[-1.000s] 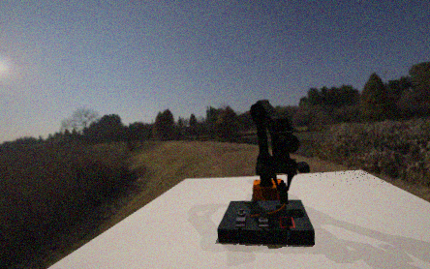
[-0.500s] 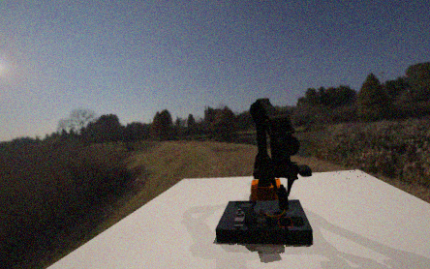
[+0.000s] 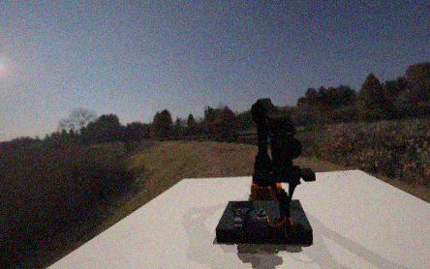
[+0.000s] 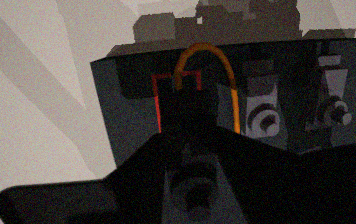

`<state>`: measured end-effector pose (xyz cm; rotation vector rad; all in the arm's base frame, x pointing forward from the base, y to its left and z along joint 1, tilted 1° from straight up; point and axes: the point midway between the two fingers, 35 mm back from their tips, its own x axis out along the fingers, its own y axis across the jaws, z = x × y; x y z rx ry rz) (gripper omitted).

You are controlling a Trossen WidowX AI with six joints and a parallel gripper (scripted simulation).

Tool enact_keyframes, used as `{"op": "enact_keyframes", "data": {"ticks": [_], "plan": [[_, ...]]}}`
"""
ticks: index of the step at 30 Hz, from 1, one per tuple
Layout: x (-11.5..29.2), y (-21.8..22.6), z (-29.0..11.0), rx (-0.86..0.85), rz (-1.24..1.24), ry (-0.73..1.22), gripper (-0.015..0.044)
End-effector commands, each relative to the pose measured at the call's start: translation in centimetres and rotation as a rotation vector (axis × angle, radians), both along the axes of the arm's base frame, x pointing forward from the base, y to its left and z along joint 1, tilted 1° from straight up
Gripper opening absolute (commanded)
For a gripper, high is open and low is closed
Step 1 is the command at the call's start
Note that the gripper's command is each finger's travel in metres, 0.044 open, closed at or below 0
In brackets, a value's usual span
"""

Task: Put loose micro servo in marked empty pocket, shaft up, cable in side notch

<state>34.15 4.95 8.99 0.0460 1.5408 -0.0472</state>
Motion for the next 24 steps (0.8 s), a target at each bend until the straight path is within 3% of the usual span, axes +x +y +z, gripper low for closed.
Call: {"op": "enact_keyframes", "data": {"ticks": [1, 24], "plan": [[0.4, -0.1, 0.1, -0.002, 0.005, -0.006, 0.0000], [0.5, -0.1, -1.7, -0.002, 0.005, -0.006, 0.0000]]}}
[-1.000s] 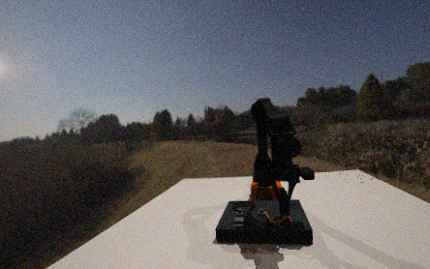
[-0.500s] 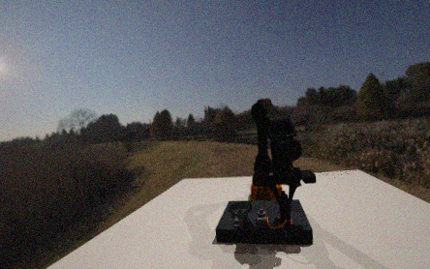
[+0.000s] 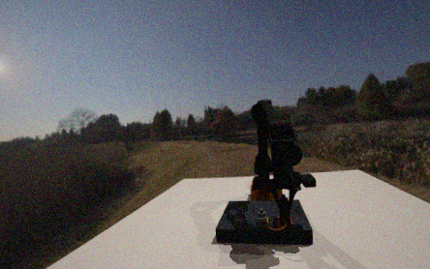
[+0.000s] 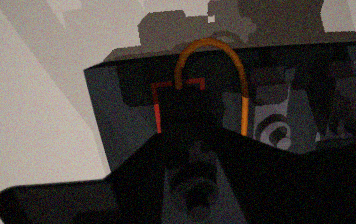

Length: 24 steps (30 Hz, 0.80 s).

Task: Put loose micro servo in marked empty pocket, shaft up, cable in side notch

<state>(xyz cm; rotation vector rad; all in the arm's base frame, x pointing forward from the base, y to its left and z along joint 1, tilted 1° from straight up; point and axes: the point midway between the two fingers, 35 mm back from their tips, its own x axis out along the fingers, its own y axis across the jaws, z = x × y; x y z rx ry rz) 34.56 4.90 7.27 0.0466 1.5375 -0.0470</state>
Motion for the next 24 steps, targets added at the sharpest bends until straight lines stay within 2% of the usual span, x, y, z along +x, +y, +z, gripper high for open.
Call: {"op": "enact_keyframes", "data": {"ticks": [1, 24], "plan": [[0.1, -0.1, 0.0, -0.003, 0.005, -0.003, 0.0000], [0.1, -0.1, -1.8, -0.003, 0.005, -0.003, 0.0000]]}}
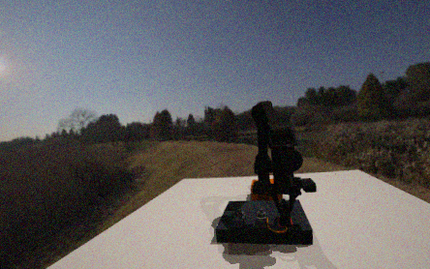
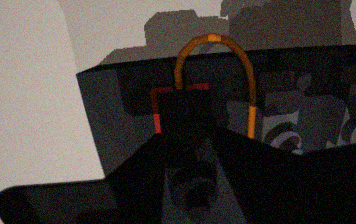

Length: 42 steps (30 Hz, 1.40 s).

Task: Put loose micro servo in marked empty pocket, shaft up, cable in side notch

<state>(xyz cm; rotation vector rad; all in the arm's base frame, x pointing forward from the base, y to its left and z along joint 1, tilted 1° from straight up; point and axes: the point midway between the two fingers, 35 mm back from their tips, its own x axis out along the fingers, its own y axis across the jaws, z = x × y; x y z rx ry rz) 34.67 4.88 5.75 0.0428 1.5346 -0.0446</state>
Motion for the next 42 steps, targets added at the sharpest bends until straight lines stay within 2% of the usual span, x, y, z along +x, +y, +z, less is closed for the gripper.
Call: {"op": "enact_keyframes", "data": {"ticks": [1, 41, 42], "plan": [[0.0, 0.0, -0.4, -0.001, 0.001, 0.000, 0.0000], [0.1, 0.0, -3.6, -0.001, 0.001, 0.000, 0.0000], [0.1, 0.0, -3.5, -0.001, 0.001, 0.000, 0.0026]]}}
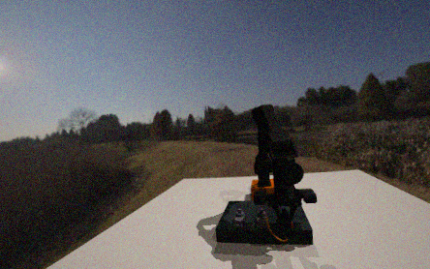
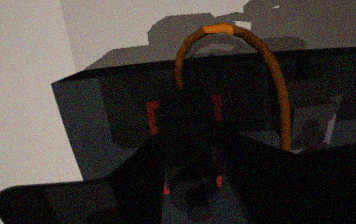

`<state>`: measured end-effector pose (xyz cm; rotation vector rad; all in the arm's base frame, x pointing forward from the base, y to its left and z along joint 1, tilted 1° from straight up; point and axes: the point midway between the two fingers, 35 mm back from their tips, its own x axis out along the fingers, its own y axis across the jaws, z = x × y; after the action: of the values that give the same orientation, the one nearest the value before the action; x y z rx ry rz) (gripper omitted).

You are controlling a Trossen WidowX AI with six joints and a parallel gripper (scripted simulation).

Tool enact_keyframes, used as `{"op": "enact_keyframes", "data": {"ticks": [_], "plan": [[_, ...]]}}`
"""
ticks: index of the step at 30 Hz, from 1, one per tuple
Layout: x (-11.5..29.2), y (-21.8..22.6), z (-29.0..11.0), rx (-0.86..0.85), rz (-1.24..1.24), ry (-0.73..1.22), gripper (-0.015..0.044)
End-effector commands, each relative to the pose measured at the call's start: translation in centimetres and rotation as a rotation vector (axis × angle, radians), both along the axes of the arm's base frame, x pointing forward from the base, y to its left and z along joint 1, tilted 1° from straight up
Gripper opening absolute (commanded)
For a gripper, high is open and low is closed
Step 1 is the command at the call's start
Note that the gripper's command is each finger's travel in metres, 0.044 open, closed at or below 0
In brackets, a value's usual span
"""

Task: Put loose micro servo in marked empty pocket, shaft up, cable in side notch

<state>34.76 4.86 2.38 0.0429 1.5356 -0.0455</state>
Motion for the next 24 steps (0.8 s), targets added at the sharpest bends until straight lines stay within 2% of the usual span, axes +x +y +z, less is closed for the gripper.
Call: {"op": "enact_keyframes", "data": {"ticks": [1, 6, 10, 13, 20, 24], "plan": [[0.0, 0.0, 0.0, -0.001, 0.002, -0.001, 0.0053], [0.0, 0.0, 0.0, -0.001, 0.002, -0.001, 0.0184], [0.0, 0.0, 0.7, -0.001, 0.002, -0.001, 0.0187], [-0.3, 0.0, 3.2, -0.001, 0.002, -0.001, 0.0187], [-0.4, 0.0, 3.5, -0.001, 0.002, -0.001, 0.0187], [-2.0, 0.2, 4.5, 0.001, 0.001, -0.001, 0.0292]]}}
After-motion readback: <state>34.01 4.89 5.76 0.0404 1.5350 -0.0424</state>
